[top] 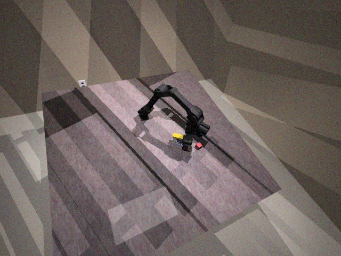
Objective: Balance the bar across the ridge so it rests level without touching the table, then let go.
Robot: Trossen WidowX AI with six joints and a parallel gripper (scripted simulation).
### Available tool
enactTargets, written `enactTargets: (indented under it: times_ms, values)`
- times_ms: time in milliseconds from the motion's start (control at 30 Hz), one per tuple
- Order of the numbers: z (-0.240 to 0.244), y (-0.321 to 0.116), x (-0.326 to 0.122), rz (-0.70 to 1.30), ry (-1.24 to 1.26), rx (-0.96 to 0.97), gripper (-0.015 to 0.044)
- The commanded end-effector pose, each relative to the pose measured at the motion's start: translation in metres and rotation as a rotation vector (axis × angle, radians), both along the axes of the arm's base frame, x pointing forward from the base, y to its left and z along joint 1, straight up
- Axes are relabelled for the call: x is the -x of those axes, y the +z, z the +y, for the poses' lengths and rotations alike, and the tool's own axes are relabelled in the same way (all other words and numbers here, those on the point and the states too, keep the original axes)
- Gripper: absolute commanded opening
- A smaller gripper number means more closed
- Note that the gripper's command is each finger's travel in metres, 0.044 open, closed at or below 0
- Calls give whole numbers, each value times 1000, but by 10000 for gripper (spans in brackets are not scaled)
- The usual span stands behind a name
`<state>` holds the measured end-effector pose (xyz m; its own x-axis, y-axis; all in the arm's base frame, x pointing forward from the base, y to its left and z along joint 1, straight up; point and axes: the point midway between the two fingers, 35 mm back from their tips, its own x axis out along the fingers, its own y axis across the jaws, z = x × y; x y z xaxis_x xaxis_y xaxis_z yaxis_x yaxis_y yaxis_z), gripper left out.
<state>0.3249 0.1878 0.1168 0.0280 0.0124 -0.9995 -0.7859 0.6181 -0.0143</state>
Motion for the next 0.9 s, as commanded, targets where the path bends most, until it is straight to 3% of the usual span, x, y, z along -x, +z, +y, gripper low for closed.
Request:
enactTargets:
  times_ms: [0,867]
  values:
    - [0,-1,0,0,-2,-4,0]
    - [0,-3,0,0,-2,-4,0]
